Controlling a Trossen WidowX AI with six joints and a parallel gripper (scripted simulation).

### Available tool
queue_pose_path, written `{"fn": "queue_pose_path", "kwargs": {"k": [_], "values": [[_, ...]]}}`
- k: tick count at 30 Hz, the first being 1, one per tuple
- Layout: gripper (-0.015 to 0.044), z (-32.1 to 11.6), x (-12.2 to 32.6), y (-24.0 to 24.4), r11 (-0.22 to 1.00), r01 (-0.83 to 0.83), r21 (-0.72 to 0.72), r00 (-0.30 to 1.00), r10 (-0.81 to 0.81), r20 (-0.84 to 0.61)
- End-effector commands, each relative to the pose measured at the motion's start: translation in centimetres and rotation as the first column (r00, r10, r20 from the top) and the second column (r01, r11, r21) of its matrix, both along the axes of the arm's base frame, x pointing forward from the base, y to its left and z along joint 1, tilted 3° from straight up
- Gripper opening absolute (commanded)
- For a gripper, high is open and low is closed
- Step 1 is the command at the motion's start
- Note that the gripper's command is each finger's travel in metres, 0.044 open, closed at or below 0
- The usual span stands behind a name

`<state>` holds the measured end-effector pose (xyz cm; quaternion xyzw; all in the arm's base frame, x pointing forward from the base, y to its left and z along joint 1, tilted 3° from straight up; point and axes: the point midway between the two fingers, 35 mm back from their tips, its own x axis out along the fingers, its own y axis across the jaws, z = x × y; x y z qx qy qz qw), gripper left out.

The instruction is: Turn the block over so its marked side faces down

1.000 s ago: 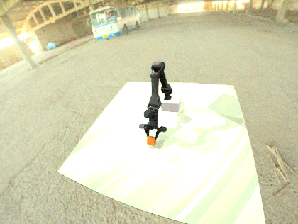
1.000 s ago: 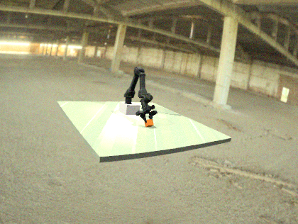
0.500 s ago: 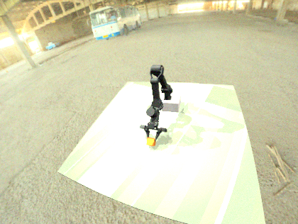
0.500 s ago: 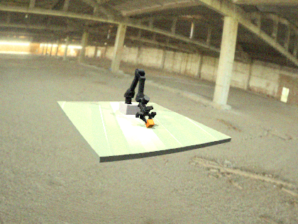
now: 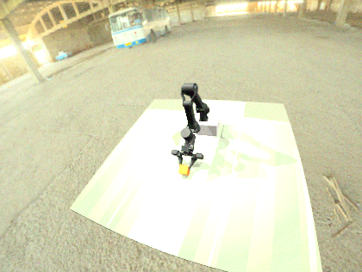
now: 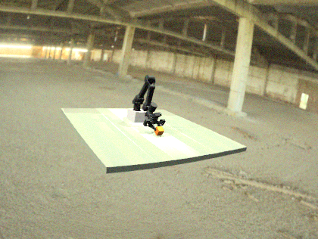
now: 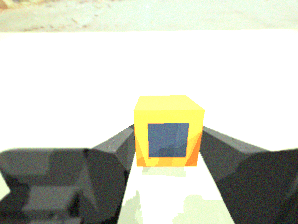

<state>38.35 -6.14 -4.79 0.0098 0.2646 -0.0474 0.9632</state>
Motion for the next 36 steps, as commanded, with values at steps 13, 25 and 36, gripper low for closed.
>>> {"fn": "queue_pose_path", "kwargs": {"k": [13, 25, 36], "values": [[0.0053, -0.01, -0.14, 0.07, 1.0, -0.001, 0.006, 1.0, 0.001, 0.008], [0.0368, -0.01, -0.14, 0.07, 1.0, -0.001, 0.006, 1.0, 0.001, 0.008], [0.044, -0.01, -0.14, 0.07, 1.0, -0.001, 0.006, 1.0, 0.001, 0.008]]}}
